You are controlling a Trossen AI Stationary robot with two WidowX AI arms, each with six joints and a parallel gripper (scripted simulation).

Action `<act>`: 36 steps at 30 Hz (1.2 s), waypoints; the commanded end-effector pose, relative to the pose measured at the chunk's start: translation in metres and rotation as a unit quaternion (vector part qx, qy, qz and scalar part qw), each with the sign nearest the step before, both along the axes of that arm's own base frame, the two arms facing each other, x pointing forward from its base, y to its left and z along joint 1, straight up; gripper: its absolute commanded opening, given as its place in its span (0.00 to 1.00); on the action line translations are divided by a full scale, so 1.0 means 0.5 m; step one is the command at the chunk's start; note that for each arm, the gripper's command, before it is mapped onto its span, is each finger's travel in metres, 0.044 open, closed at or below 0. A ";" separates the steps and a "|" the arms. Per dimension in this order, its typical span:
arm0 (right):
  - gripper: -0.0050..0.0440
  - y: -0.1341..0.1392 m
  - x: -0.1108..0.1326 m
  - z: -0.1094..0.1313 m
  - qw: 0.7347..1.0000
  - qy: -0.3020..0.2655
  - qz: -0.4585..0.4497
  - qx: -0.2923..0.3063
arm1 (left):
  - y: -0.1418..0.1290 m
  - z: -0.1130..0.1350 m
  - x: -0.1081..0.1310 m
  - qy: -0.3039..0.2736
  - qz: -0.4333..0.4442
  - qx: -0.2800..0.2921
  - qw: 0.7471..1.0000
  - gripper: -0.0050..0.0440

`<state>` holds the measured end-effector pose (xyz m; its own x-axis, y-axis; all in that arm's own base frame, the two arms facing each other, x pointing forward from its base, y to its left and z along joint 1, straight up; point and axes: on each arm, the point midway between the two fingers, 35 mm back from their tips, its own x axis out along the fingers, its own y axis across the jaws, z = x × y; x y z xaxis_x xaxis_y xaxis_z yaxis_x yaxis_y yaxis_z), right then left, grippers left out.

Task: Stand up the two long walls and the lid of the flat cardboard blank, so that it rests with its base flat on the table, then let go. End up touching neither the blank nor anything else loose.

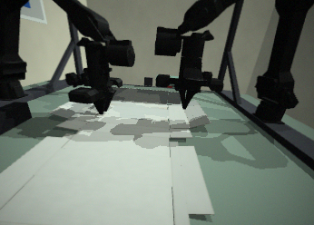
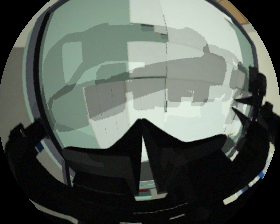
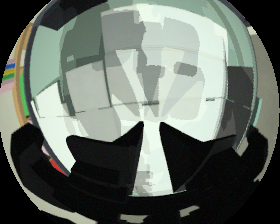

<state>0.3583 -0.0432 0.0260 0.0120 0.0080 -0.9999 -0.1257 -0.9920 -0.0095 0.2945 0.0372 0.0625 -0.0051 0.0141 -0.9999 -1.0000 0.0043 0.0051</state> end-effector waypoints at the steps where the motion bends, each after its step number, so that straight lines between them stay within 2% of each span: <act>1: 0.30 0.000 0.004 -0.003 1.000 -0.008 0.000 -0.001 | 0.000 0.012 0.008 -0.011 -0.001 0.000 1.000 0.10; 9: 0.30 0.000 0.003 -0.030 1.000 -0.008 0.000 -0.001 | 0.000 0.012 0.008 -0.011 -0.001 0.000 1.000 0.10; 15: 0.30 0.000 0.004 -0.019 1.000 -0.010 0.000 -0.001 | 0.001 0.009 0.008 -0.011 -0.001 0.000 1.000 0.10; 36: 0.30 0.000 0.006 -0.026 1.000 -0.009 0.000 -0.001 | 0.002 -0.053 0.002 -0.010 -0.001 0.000 1.000 0.10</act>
